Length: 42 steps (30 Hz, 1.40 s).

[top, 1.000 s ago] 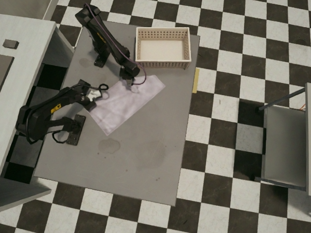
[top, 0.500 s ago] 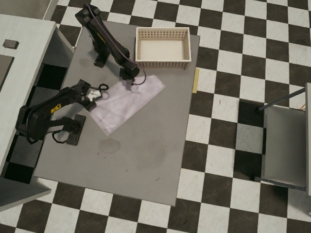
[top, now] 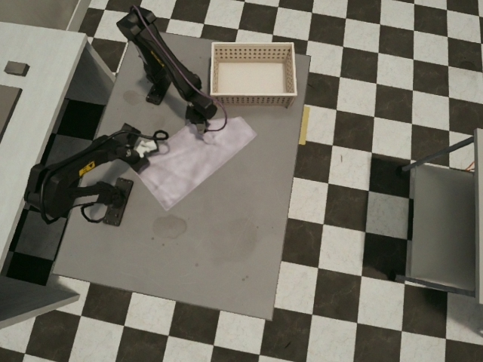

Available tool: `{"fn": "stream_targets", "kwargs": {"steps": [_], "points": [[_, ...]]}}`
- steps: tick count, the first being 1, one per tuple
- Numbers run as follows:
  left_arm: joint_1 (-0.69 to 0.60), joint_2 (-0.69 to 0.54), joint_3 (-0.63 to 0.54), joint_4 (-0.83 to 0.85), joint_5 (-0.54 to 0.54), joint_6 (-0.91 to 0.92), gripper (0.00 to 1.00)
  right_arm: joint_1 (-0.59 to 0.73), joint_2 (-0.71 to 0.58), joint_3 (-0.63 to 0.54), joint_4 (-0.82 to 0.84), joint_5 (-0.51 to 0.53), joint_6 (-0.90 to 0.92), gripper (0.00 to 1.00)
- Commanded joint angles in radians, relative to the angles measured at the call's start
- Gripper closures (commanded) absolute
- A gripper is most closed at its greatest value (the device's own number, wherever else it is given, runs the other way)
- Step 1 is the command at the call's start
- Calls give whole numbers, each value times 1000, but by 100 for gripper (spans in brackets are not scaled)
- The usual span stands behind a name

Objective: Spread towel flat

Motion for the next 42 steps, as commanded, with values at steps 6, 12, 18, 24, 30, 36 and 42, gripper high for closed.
{"fn": "stream_targets", "kwargs": {"steps": [6, 12, 18, 24, 30, 36, 42], "points": [[26, 48, 10, 43, -19, 22, 89, -11, 23, -21, 38, -4, 7, 100], [38, 57, 13, 37, -17, 34, 99, -11, 23, -21, 38, -4, 7, 100], [8, 41, -12, 17, -14, 9, 100, -11, 23, -21, 38, -4, 7, 100], [14, 45, 13, -10, -10, 9, 100, -11, 23, -21, 38, -4, 7, 100], [14, -4, 39, -50, -5, 10, 66, -11, 23, -21, 38, -4, 7, 100], [29, -28, -1, -42, -18, 25, 66, -11, 23, -21, 38, -4, 7, 100], [30, -32, 29, -42, -17, 24, 66, -11, 23, -21, 38, -4, 7, 100]]}}
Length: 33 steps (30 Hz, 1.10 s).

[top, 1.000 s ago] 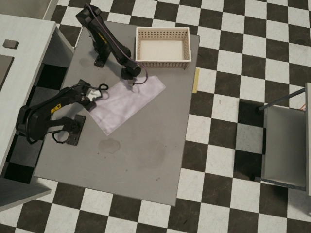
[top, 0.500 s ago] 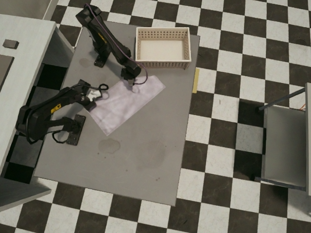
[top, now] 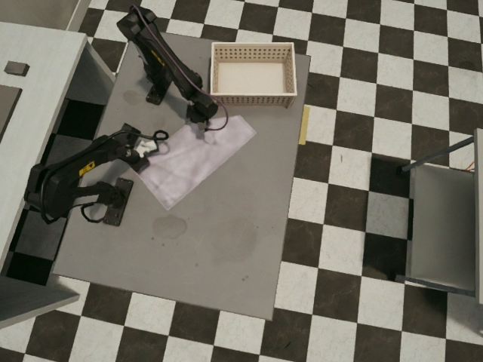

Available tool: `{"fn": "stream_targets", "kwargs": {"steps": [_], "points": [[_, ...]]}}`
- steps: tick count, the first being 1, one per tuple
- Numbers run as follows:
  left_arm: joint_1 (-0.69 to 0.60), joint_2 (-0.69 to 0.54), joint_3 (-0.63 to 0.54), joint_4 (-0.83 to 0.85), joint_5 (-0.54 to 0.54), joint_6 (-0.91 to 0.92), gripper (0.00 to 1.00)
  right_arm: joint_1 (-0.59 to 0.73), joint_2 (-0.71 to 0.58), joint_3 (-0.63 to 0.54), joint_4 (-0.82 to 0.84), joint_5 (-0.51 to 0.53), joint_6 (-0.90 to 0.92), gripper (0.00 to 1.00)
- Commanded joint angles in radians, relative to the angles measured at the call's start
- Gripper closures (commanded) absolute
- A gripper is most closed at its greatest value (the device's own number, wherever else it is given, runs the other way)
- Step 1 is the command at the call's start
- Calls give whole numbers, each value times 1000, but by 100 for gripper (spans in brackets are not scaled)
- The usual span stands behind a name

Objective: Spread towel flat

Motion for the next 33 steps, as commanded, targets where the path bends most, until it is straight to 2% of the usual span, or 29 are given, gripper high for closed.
{"fn": "stream_targets", "kwargs": {"steps": [1, 4, 5, 27, 28, 32, 33], "points": [[11, -30, 16, -15, -10, 7, 66, -11, 23, -21, 38, -4, 7, 100], [11, -30, 16, -15, -10, 7, 66, -11, 23, -21, 38, -4, 7, 100], [16, 16, -33, 36, -7, 12, 66, -11, 23, -21, 38, -4, 7, 100], [-12, 33, -45, 66, -11, -10, 66, -11, 23, -21, 38, -4, 7, 100], [-12, 33, -45, 66, -11, -10, 73, -11, 23, -21, 38, -4, 7, 100], [-6, 33, -45, 66, -12, -10, 73, -11, 23, -21, 38, -4, 7, 100], [10, 41, -40, 69, -11, 5, 81, -11, 23, -21, 38, -4, 7, 100]]}}
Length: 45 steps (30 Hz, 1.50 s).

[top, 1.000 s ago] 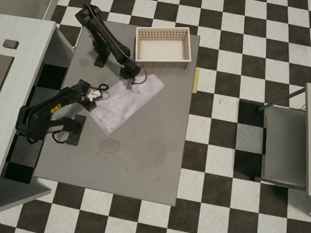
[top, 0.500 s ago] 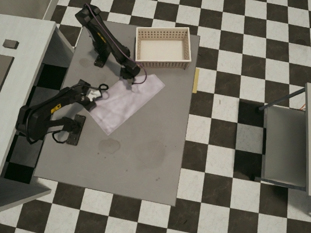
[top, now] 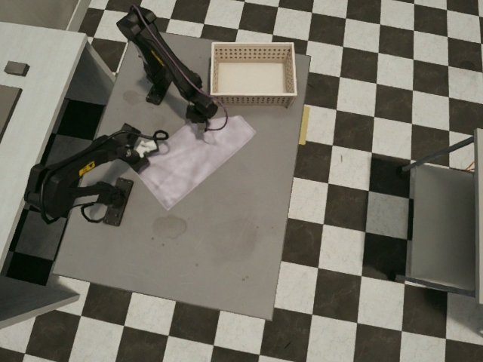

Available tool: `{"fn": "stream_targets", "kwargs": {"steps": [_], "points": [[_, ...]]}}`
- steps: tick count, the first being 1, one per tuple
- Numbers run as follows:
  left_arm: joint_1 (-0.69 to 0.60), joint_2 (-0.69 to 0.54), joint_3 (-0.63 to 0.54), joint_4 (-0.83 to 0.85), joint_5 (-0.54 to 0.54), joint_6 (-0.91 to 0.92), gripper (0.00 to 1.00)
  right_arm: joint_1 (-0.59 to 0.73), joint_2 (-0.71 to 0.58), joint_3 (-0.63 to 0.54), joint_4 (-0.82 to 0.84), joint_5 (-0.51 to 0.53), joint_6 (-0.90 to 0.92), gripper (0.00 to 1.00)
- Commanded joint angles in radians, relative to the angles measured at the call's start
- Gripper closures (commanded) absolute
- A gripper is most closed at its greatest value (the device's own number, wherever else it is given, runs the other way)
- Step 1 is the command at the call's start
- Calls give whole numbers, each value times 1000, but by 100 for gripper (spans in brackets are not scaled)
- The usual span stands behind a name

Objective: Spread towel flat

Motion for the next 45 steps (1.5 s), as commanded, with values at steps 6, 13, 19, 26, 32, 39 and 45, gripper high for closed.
{"fn": "stream_targets", "kwargs": {"steps": [6, 13, 19, 26, 32, 39, 45], "points": [[31, 54, 32, 44, -15, 26, 98, -11, 23, -21, 38, -4, 7, 100], [35, 59, 14, 42, -13, 30, 100, -11, 23, -21, 38, -4, 7, 100], [4, 43, -13, 29, -11, 5, 100, -11, 23, -21, 38, -4, 7, 100], [-6, -49, 107, -137, 19, -8, 100, -15, -19, 104, -69, -21, -2, 100], [-1, -48, 121, -155, 18, -8, 100, -8, -7, 115, -82, -9, -1, 100], [-1, -40, 104, -158, 18, -7, 100, -4, -2, 95, -71, -14, 2, 100], [3, -30, 101, -145, 10, -1, 100, -4, -2, 95, -71, -14, 2, 100]]}}
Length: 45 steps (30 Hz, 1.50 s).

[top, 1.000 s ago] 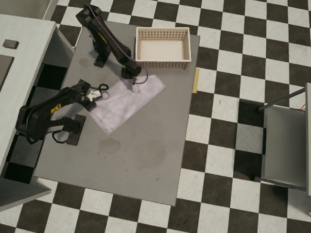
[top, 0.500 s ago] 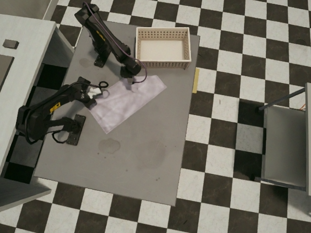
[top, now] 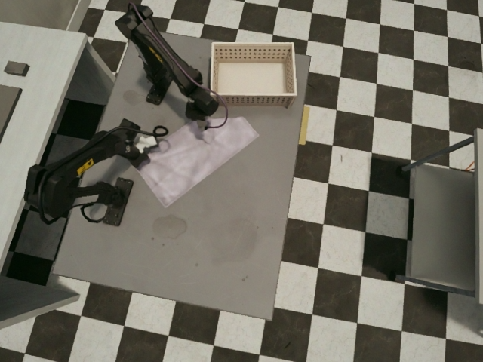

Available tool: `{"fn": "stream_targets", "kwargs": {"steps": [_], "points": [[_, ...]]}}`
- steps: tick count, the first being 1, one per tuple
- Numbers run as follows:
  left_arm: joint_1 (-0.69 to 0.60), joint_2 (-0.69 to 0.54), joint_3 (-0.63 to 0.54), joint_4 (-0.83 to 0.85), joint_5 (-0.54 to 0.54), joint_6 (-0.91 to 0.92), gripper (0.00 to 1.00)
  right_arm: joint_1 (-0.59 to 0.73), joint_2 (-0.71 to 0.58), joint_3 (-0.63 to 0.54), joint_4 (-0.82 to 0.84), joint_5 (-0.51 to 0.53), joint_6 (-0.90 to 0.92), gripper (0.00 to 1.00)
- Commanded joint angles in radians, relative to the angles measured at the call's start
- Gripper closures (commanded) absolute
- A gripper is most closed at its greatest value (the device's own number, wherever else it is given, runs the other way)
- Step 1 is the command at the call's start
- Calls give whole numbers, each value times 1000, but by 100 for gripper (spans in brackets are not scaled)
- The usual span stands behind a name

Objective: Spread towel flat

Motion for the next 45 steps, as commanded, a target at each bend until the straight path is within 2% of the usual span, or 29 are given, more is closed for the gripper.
{"fn": "stream_targets", "kwargs": {"steps": [1, 9, 10, 15, 16, 20, 21, 23, 24, 26, 27, 29, 30, 32, 33, 45], "points": [[-1, -6, 4, -6, 3, -2, 100, -1, -3, 10, -11, 2, -1, 100], [3, 29, -5, 28, 13, -12, 100, -16, -32, 43, -43, 5, -15, 100], [-13, 37, 46, 19, 16, -30, 100, -38, -55, 39, -55, -5, -42, 100], [-20, 52, 84, 7, 19, -58, 100, -78, -91, 39, -81, -7, -87, 100], [-28, 68, 129, -16, 23, -93, 100, -126, -131, 38, -107, -13, -137, 100], [-28, 72, 134, -14, 22, -95, 100, -133, -133, 42, -113, -19, -145, 100], [-38, 96, 192, -27, 26, -138, 100, -197, -176, 48, -148, -23, -207, 100], [-39, 99, 197, -31, 25, -140, 100, -206, -177, 52, -154, -28, -216, 100], [-48, 123, 260, -39, 30, -186, 100, -275, -215, 62, -190, -28, -275, 100], [-49, 130, 270, -45, 28, -189, 100, -291, -216, 70, -199, -38, -291, 100], [-60, 157, 341, -52, 33, -239, 100, -371, -248, 88, -237, -39, -348, 100], [-61, 168, 354, -60, 30, -242, 100, -391, -248, 98, -247, -51, -370, 100], [-72, 198, 431, -66, 34, -295, 100, -479, -273, 123, -283, -51, -421, 100], [-73, 212, 449, -77, 30, -299, 100, -503, -271, 135, -294, -65, -447, 100], [-74, 215, 454, -81, 28, -300, 40, -511, -270, 139, -298, -70, -455, 40], [-64, 202, 440, -74, 20, -294, 40, -523, -241, 145, -306, -77, -471, 40]]}}
